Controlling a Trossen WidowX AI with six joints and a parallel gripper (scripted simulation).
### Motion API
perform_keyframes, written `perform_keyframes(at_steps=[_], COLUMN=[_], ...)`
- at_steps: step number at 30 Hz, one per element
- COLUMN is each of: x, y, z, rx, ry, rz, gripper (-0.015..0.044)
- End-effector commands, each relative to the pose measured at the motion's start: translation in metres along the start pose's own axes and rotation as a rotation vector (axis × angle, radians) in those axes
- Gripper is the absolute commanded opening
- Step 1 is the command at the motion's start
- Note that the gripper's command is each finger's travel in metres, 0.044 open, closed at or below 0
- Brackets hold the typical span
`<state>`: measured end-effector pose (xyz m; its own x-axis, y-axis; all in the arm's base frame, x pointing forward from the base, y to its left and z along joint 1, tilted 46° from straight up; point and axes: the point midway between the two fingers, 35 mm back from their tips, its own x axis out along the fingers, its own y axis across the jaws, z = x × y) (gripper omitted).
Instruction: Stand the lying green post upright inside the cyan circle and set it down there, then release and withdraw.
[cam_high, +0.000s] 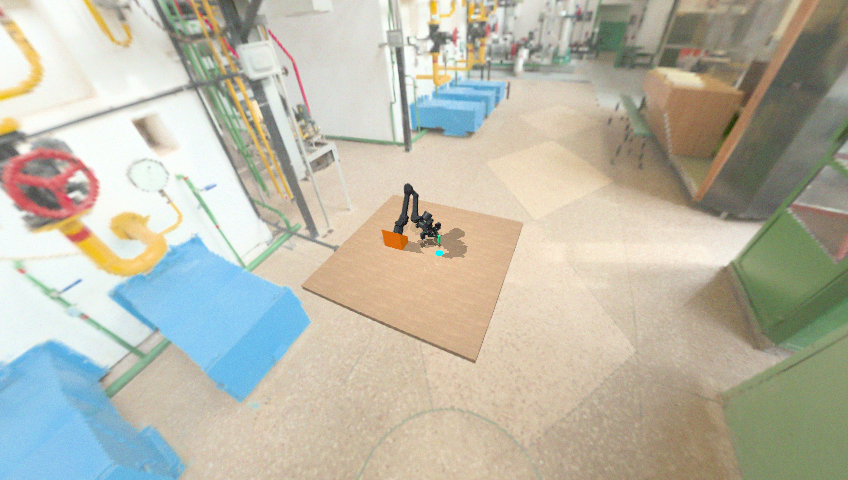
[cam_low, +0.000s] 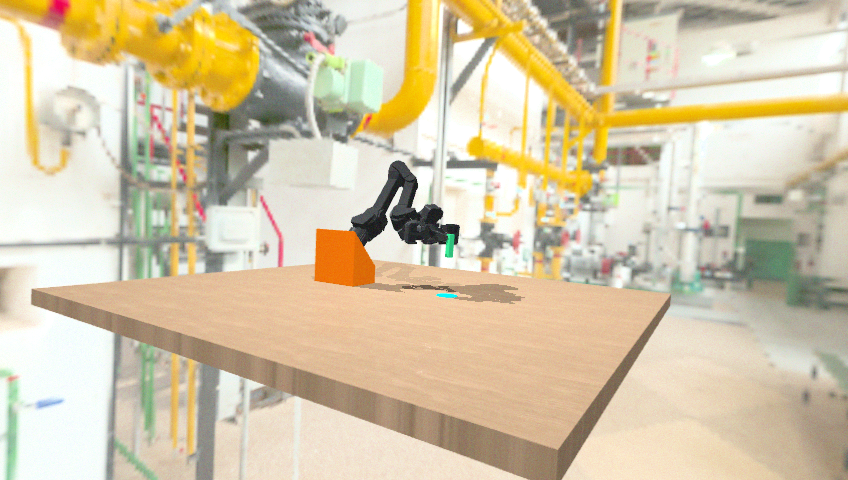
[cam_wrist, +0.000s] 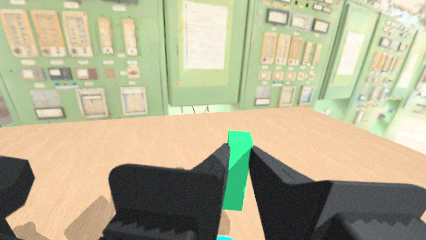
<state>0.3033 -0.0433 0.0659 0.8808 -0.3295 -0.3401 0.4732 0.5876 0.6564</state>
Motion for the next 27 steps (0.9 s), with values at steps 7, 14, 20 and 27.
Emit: perform_keyframes(at_steps=[7,14,20,27], x=[0.004,0.007,0.008,0.009], y=[0.001,0.002,0.003,0.002], z=[-0.017,-0.032,-0.045,-0.061], rx=[0.007,0.008,0.008,0.008], ry=[0.004,0.005,0.006,0.005], rz=[-0.007,-0.009,-0.01,-0.009], gripper=[0.0023,0.0023,0.0023,0.0023])
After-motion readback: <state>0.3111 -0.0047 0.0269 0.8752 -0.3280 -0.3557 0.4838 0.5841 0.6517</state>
